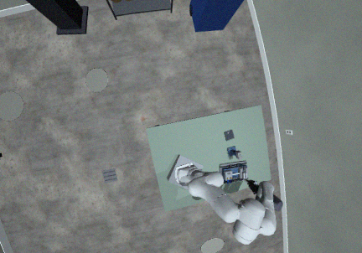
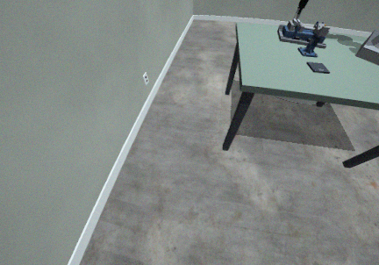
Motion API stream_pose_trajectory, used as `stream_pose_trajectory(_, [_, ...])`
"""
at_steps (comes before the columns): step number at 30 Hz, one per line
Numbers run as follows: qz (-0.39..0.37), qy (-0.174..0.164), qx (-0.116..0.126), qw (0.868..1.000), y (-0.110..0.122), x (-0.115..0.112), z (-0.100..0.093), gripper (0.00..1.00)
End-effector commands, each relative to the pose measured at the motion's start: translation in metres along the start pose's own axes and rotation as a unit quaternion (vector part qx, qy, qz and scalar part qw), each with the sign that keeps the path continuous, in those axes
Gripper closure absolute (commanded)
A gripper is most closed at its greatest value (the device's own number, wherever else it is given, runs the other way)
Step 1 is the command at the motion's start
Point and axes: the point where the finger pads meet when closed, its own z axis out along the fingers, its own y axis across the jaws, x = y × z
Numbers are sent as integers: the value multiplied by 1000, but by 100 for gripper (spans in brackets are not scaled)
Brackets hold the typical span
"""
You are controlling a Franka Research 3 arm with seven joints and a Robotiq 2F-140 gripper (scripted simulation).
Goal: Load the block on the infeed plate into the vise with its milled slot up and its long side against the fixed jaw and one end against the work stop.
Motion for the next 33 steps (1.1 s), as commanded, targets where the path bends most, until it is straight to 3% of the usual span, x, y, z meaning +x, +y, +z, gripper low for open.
stream_pose_trajectory(1, [2,1,0,1000,-2,1,0,100])
stream_pose_trajectory(33, [2,1,0,1000,-10,1,0,100])
